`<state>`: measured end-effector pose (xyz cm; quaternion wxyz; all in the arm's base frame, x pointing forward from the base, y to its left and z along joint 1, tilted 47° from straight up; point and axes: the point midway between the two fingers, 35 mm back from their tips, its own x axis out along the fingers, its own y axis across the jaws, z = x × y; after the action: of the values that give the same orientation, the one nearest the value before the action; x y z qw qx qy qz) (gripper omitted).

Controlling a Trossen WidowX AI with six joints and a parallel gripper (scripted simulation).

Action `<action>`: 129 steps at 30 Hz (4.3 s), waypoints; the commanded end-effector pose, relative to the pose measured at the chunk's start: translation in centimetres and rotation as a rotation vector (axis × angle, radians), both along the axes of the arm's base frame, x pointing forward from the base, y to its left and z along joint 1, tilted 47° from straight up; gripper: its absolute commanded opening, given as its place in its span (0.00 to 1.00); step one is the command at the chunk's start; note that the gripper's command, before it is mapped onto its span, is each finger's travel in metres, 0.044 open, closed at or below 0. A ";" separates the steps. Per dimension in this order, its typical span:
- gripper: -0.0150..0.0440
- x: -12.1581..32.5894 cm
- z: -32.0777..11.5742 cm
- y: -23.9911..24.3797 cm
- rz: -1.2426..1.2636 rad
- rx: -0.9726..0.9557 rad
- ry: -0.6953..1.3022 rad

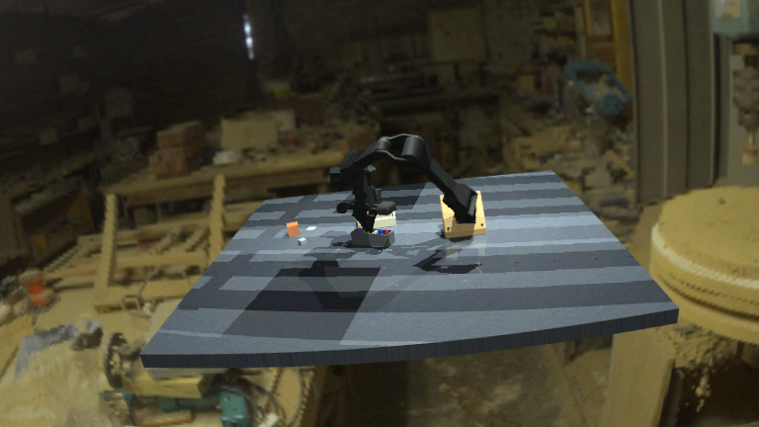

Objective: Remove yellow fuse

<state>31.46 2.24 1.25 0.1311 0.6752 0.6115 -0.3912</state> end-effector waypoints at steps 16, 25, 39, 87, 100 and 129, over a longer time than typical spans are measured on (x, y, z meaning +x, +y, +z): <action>0.25 0.1 0.5 -0.5 -0.001 0.000 0.001; 0.25 0.1 0.8 -0.9 -0.001 0.000 0.001; 0.25 0.2 1.2 -1.4 -0.002 0.000 0.002; 0.25 0.3 3.4 -3.6 -0.005 0.001 0.006; 0.25 0.8 2.8 -5.9 -0.006 -0.003 0.005; 0.25 0.1 -9.3 -17.4 -0.005 -0.008 0.002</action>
<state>31.87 -14.41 -7.11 0.1293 0.6770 0.6065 -0.3963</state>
